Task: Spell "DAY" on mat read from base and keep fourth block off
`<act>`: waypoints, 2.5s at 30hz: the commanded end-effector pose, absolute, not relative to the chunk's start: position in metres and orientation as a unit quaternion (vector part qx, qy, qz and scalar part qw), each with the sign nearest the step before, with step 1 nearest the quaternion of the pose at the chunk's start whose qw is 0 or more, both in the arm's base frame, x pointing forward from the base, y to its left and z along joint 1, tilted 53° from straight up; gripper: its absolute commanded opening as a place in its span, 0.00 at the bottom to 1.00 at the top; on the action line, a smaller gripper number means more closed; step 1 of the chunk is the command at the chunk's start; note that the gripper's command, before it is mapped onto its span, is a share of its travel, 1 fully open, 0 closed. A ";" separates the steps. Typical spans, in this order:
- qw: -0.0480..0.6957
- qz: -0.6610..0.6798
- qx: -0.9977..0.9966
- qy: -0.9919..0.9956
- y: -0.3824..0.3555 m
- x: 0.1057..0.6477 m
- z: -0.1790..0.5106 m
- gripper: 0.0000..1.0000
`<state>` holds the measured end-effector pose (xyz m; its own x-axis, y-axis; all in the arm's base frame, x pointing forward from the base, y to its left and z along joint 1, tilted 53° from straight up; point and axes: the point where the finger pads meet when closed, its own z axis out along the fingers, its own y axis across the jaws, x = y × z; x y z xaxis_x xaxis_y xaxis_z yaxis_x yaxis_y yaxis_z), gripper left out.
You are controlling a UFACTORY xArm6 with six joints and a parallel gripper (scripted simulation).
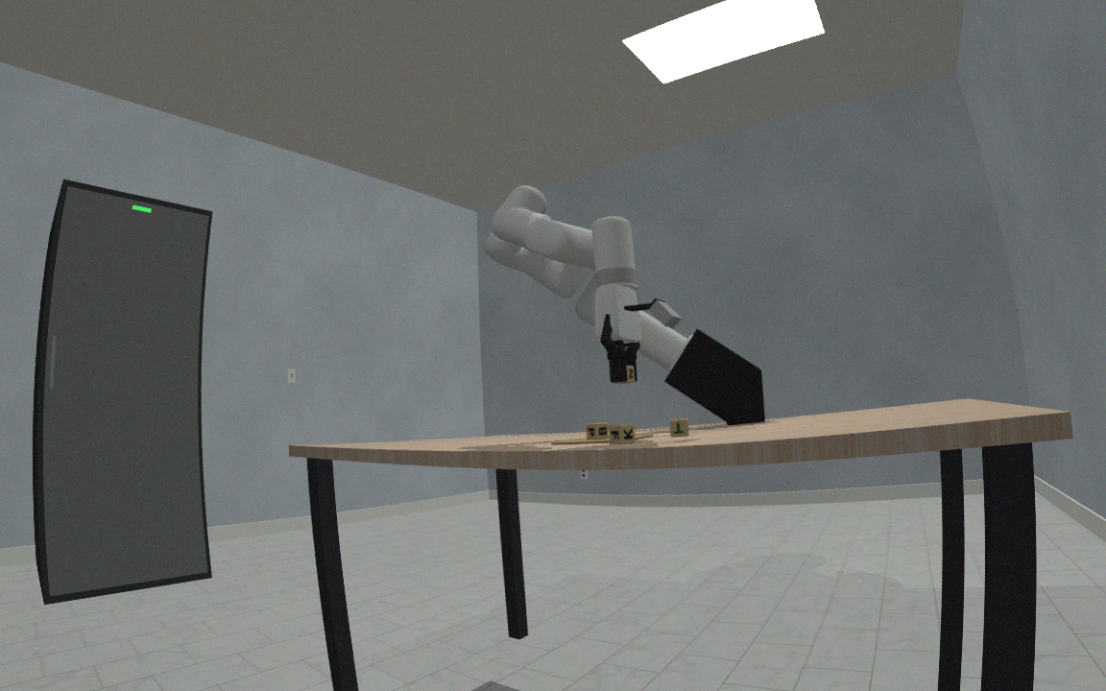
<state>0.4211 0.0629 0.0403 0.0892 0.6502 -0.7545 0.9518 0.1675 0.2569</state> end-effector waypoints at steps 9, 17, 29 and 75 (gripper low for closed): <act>0.404 -0.186 0.617 0.649 0.052 0.427 0.031 0.27; 0.404 -0.186 0.617 0.649 0.025 0.438 0.009 0.27; 0.404 -0.186 0.617 0.649 -0.002 0.450 -0.014 0.27; 0.404 -0.186 0.617 0.649 -0.006 0.452 -0.017 0.27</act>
